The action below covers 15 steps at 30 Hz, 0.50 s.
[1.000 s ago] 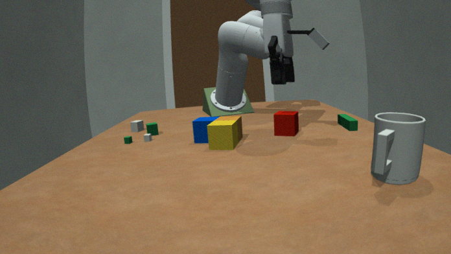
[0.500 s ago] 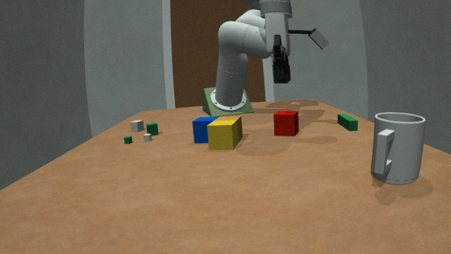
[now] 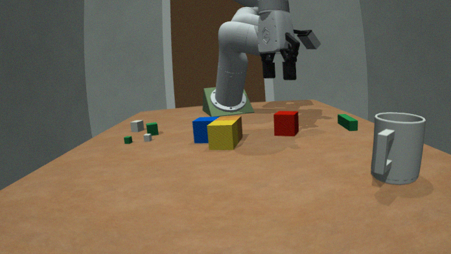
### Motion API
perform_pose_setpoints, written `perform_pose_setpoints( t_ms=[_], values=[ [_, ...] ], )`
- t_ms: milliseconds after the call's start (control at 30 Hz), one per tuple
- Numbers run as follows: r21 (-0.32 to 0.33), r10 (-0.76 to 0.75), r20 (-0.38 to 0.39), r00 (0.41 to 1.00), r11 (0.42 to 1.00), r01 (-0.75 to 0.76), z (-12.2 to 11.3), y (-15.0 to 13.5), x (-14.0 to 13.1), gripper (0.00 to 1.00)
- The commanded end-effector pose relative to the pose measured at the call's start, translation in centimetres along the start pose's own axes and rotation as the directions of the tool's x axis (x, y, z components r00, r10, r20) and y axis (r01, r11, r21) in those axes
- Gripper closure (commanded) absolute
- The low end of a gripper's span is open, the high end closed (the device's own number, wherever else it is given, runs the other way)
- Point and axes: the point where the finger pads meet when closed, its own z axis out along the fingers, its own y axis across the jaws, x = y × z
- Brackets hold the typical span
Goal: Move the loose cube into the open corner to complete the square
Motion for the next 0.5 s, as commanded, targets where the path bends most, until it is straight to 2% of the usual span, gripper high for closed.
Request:
perform_pose_setpoints(
  t_ms=[0,200,267,300,467],
  values=[
    [-0.002,-0.276,-0.006,0.961,0.961,0.276,-0.15,0.00,-0.20,0.00],
    [-0.003,-0.522,0.005,0.853,0.853,0.522,0.16,0.37,-0.09,0.00],
    [-0.003,-0.522,0.005,0.853,0.853,0.522,0.16,0.37,-0.09,0.00],
    [-0.002,-0.631,0.009,0.776,0.776,0.631,0.22,0.45,-0.03,0.00],
    [0.000,-0.775,0.018,0.632,0.632,0.775,0.53,0.84,0.30,0.00]
  ],
)
